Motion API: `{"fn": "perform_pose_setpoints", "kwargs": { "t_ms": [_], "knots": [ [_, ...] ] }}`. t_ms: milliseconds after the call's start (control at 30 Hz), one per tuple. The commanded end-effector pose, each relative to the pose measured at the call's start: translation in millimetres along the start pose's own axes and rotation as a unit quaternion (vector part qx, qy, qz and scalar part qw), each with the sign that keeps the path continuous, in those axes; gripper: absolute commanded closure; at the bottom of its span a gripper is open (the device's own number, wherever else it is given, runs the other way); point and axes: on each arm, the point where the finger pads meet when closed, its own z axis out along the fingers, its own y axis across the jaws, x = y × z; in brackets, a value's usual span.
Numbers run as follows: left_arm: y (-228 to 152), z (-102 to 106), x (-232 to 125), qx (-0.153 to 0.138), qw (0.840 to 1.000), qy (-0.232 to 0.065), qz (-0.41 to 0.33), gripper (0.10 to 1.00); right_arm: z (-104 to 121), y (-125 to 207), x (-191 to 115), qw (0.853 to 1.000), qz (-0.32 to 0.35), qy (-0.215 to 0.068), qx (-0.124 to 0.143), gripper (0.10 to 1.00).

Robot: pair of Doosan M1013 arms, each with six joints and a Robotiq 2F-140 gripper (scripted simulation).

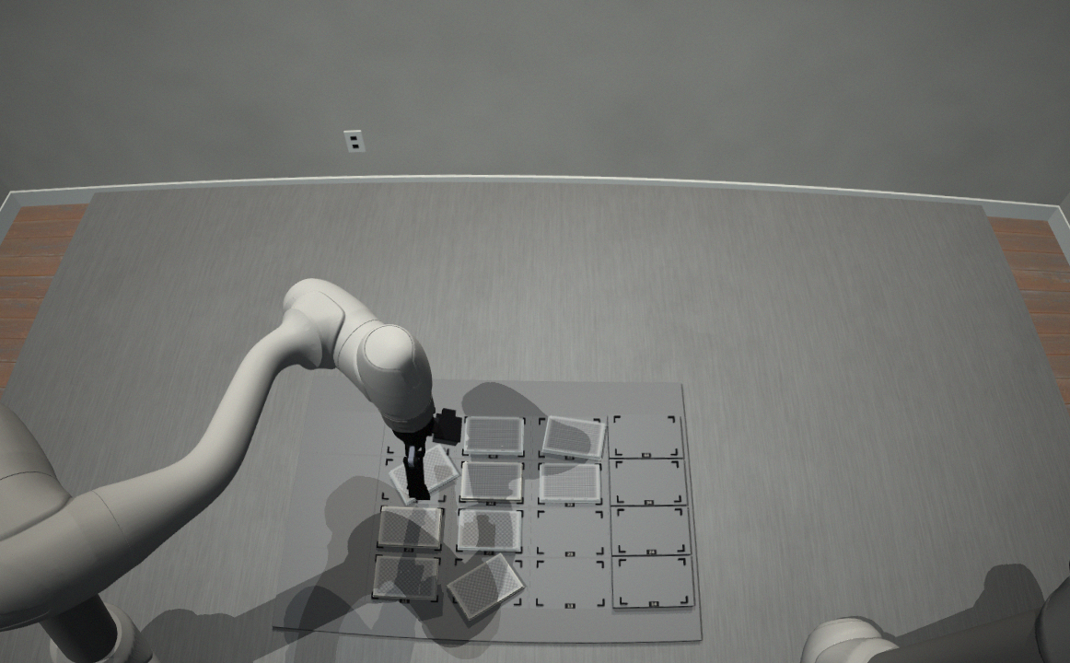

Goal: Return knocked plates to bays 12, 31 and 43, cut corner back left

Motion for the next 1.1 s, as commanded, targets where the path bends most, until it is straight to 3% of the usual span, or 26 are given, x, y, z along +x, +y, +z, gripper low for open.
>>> {"fn": "perform_pose_setpoints", "kwargs": {
  "t_ms": [0,700,1067],
  "knots": [
    [-0.3,-0.9,0.1,0.001,1.0,0.0,0.0,0.098,-0.9,-0.1,0.2,1.0,0.0,0.001,0.0,0.098],
    [-0.3,-0.9,0.1,0.001,1.0,0.0,0.0,0.098,-0.9,-0.1,0.2,1.0,0.0,0.001,0.0,0.098],
    [-0.3,-0.9,36.2,0.001,1.0,0.0,0.0,0.098,-0.9,-0.1,0.2,1.0,0.0,0.001,0.0,0.098]
  ]
}}
